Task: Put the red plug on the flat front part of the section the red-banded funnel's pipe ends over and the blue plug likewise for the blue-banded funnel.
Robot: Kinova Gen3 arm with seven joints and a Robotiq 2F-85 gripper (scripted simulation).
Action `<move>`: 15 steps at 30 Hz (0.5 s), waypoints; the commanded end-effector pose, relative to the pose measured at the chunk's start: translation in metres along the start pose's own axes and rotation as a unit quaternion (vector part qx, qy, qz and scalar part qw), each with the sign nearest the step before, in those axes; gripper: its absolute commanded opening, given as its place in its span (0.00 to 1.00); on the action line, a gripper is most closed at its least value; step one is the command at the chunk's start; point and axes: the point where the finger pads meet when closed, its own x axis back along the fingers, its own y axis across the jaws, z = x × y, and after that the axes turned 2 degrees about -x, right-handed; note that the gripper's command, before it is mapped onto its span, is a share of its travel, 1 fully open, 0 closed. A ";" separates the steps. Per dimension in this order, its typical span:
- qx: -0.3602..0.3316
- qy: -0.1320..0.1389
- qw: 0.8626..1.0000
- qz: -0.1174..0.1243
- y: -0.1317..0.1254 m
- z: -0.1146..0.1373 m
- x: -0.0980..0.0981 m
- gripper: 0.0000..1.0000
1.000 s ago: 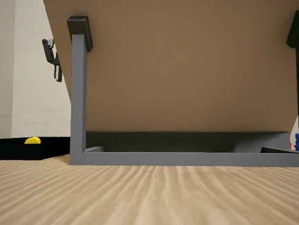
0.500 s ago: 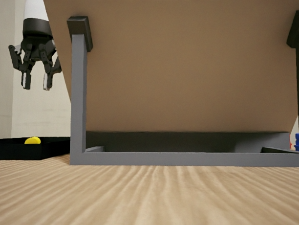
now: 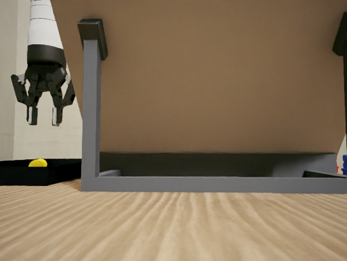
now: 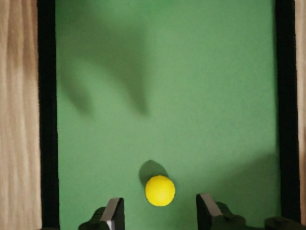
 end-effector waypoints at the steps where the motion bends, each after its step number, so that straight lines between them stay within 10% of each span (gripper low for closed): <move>1: -0.001 -0.018 1.000 0.005 0.001 -0.010 -0.066 0.50; 15: -0.001 -0.010 1.000 0.001 0.000 -0.010 -0.066 0.50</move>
